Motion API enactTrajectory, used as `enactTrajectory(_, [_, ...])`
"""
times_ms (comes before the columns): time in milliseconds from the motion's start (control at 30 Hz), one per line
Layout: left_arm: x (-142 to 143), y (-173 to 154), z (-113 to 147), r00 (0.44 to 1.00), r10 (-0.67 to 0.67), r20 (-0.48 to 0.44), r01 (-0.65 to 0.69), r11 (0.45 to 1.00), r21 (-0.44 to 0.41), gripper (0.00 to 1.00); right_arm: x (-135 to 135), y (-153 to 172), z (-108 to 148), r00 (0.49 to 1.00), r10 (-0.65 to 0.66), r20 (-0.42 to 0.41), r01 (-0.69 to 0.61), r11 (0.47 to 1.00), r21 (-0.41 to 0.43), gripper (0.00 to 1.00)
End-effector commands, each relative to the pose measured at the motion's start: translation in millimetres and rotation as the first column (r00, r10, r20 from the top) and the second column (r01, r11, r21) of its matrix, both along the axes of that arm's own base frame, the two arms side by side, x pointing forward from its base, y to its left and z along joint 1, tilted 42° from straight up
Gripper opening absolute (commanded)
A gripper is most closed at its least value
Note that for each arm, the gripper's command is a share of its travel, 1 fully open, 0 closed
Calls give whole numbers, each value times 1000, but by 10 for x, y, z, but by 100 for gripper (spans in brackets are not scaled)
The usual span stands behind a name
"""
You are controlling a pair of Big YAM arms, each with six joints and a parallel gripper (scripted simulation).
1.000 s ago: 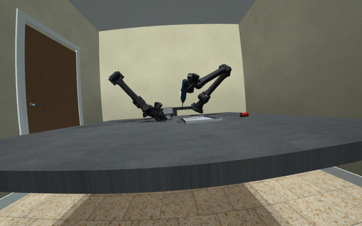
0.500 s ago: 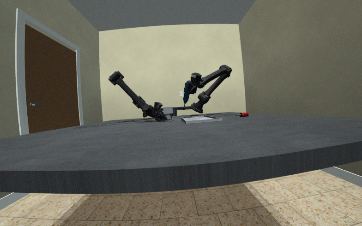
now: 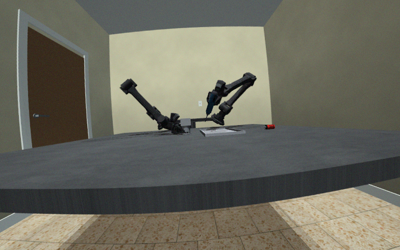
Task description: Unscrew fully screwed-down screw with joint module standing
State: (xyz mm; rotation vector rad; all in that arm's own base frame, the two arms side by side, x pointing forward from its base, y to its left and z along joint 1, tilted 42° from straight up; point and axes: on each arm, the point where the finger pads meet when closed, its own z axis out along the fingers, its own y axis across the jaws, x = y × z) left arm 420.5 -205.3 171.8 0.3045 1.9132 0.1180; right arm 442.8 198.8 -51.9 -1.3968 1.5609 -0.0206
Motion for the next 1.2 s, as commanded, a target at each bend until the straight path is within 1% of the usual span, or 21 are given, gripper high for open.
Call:
enactTrajectory(0, [186, -24, 392, 998, 34, 46, -30, 996, -81, 42, 18, 30, 44, 1000, 2, 12, -3, 1000, 8, 59])
enactTrajectory(333, [248, 270, 471, 992, 126, -4, -125, 982, -138, 42, 18, 30, 44, 1000, 2, 12, -3, 1000, 8, 59])
enactTrajectory(367, [248, 270, 471, 992, 126, -4, -125, 982, -138, 42, 18, 30, 44, 1000, 2, 12, -3, 1000, 8, 59])
enactTrajectory(433, [204, 129, 398, 995, 95, -16, -97, 987, -128, 42, 18, 30, 44, 1000, 2, 12, -3, 1000, 8, 59])
enactTrajectory(500, [204, 129, 398, 995, 95, -16, -97, 987, -128, 42, 18, 30, 44, 1000, 2, 12, -3, 1000, 8, 59])
enactTrajectory(533, [244, 289, 480, 991, 133, -8, -133, 981, -144, 42, 18, 30, 44, 1000, 2, 12, -3, 1000, 8, 59])
enactTrajectory(633, [255, 396, 506, 986, 166, -22, -167, 973, -160, 42, 18, 30, 44, 1000, 2, 12, -3, 1000, 8, 59])
enactTrajectory(900, [270, 638, 574, 969, 237, -63, -245, 948, -202, 42, 18, 30, 44, 1000, 2, 12, -3, 1000, 8, 59])
enactTrajectory(933, [270, 638, 574, 969, 237, -63, -245, 948, -202, 42, 18, 30, 44, 1000, 2, 12, -3, 1000, 8, 59])
enactTrajectory(1000, [241, 498, 500, 975, 209, -76, -220, 957, -191, 42, 18, 30, 44, 1000, 2, 12, -3, 1000, 8, 59])
enactTrajectory(1067, [241, 498, 500, 975, 209, -76, -220, 957, -191, 42, 18, 30, 44, 1000, 2, 12, -3, 1000, 8, 59])
enactTrajectory(1100, [263, 656, 583, 967, 244, -68, -253, 945, -207, 42, 18, 30, 44, 1000, 2, 12, -3, 1000, 8, 59])
enactTrajectory(1167, [262, 734, 602, 961, 267, -77, -277, 936, -217, 42, 18, 30, 44, 1000, 2, 12, -3, 1000, 8, 59])
